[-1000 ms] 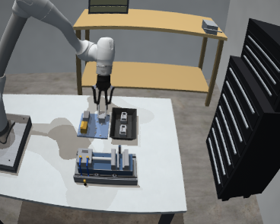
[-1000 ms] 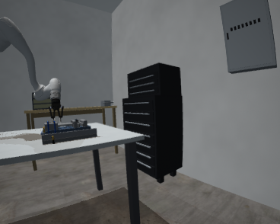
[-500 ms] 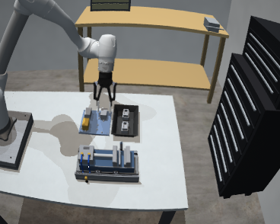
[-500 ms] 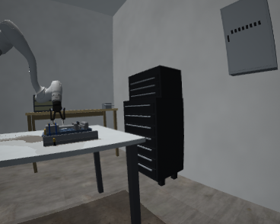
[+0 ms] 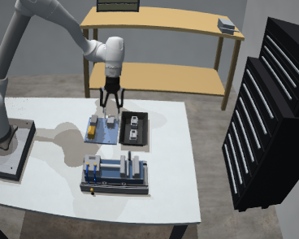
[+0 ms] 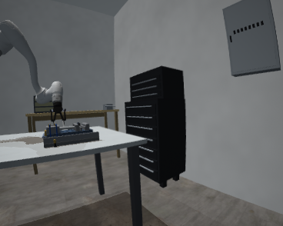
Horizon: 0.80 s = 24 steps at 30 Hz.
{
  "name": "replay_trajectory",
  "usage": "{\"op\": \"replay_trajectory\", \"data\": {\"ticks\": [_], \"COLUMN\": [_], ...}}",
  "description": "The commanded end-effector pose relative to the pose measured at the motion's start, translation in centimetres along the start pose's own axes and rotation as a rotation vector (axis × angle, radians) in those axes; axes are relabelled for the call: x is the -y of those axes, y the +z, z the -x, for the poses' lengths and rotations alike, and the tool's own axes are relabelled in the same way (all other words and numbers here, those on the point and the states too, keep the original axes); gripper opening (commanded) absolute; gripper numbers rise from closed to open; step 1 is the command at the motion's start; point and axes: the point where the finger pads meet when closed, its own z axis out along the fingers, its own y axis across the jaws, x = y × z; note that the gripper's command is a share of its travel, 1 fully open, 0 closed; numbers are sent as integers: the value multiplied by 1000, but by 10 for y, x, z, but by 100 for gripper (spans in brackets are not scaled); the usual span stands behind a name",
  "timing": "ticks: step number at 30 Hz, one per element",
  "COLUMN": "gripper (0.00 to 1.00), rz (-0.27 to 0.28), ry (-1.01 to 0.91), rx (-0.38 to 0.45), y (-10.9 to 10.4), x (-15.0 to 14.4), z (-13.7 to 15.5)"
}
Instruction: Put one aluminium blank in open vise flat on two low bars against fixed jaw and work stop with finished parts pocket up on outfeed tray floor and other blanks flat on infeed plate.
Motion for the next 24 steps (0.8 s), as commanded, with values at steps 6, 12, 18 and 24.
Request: {"op": "replay_trajectory", "data": {"ticks": [6, 12, 18, 24], "gripper": [40, 40, 40, 40], "rz": [0, 0, 0, 0], "ry": [0, 0, 0, 0], "rx": [0, 0, 0, 0], "y": [0, 0, -4, -18], "x": [0, 0, 0, 0], "z": [0, 0, 2, 8]}}
